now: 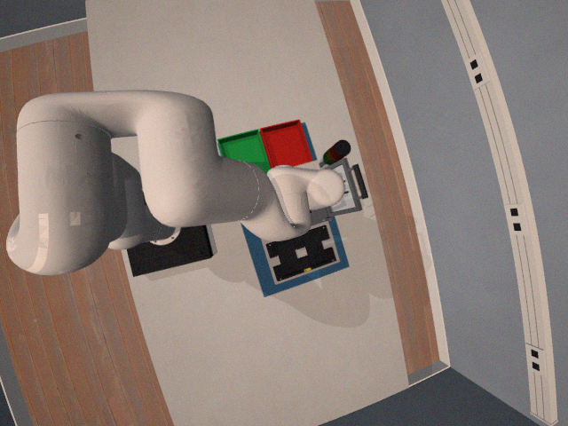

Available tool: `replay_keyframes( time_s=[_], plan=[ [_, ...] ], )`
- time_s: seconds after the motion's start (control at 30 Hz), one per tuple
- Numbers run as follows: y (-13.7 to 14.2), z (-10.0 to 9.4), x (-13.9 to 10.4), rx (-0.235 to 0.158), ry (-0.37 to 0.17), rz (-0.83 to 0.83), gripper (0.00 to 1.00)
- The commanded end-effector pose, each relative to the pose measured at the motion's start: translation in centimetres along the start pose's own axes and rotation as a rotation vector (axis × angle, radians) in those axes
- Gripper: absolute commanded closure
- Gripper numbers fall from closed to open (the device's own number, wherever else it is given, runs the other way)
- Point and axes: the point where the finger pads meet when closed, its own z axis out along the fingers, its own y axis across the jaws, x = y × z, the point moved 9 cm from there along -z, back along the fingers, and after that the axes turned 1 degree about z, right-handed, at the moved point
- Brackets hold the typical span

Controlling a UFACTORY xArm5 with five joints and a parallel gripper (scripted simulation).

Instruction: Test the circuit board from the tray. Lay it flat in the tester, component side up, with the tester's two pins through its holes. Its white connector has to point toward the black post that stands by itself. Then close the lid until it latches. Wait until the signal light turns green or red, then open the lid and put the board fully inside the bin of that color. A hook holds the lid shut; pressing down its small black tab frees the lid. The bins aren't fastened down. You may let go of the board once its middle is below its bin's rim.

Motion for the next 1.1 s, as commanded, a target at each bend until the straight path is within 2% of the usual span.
replay_keyframes(
  time_s=[0.0,0.07,0.13,0.27,0.5,0.63,0.7,0.87,1.07],
  plan=[
    [0.0,-4.2,-0.1,-0.002,0.0,0.0,0.0],
    [0.0,-5.9,-0.1,-0.002,0.0,0.0,0.0],
    [0.0,-5.9,-0.1,-0.002,0.0,0.0,0.0],
    [0.0,-10.0,-0.1,-0.002,0.0,0.0,0.0],
    [0.0,-15.9,-0.2,-0.002,0.0,0.0,0.0],
    [0.0,-18.6,-0.2,-0.002,0.0,0.0,0.0],
    [0.0,-18.6,-0.2,-0.002,0.0,0.0,0.0],
    [0.0,-20.3,-0.2,-0.002,0.0,0.0,0.0],
    [0.0,-20.6,-0.2,-0.002,0.0,0.0,0.0]
  ],
)
